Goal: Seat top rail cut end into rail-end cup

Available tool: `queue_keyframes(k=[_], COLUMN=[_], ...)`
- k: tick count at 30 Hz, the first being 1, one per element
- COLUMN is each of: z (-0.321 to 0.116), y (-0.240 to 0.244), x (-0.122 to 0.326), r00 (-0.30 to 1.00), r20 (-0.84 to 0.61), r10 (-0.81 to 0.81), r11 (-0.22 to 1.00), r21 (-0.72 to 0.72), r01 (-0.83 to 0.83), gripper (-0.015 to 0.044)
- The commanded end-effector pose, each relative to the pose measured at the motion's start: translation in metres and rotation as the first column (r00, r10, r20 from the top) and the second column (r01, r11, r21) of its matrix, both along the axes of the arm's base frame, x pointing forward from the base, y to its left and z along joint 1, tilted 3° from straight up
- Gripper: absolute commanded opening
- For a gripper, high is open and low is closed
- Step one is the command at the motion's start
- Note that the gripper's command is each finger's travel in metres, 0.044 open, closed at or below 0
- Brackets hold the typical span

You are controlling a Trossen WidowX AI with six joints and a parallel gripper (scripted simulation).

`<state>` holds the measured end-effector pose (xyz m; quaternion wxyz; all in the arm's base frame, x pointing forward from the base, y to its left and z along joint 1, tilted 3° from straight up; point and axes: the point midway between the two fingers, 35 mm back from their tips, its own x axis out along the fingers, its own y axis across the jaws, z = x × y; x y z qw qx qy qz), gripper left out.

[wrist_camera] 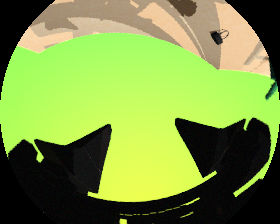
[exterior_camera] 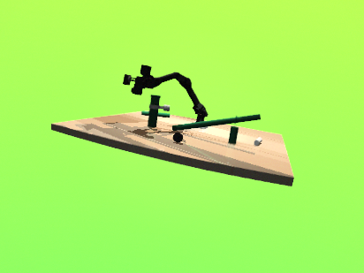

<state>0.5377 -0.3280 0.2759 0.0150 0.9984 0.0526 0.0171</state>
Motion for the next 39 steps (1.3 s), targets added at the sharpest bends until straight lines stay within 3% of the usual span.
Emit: queue_keyframes(k=[1,4,7,11,14,17,26,33,39], z=[0.001,0.008,0.014,0.018,0.018,0.016,0.007,-0.002,-0.012], y=[0.002,0.025,0.057,0.1,0.133,0.161,0.214,0.251,0.277], x=[0.0,0.004,0.004,-0.005,-0.018,-0.035,-0.083,-0.132,-0.183], r00=[1.0,0.996,0.981,0.943,0.905,0.867,0.778,0.701,0.627], r20=[-0.006,-0.089,-0.195,-0.328,-0.417,-0.486,-0.61,-0.697,-0.769], r10=[0.0,0.0,0.014,0.05,0.082,0.108,0.146,0.149,0.128], r11=[1.0,0.954,0.79,0.437,0.12,-0.159,-0.647,-0.894,-0.987], r21=[0.02,0.298,0.603,0.857,0.906,0.853,0.536,0.207,-0.039], r01=[0.001,0.027,0.108,0.275,0.406,0.498,0.542,0.397,0.153], gripper=[0.0426,0.044,0.044,0.044,0.044,0.044,0.044,0.044,0.044])
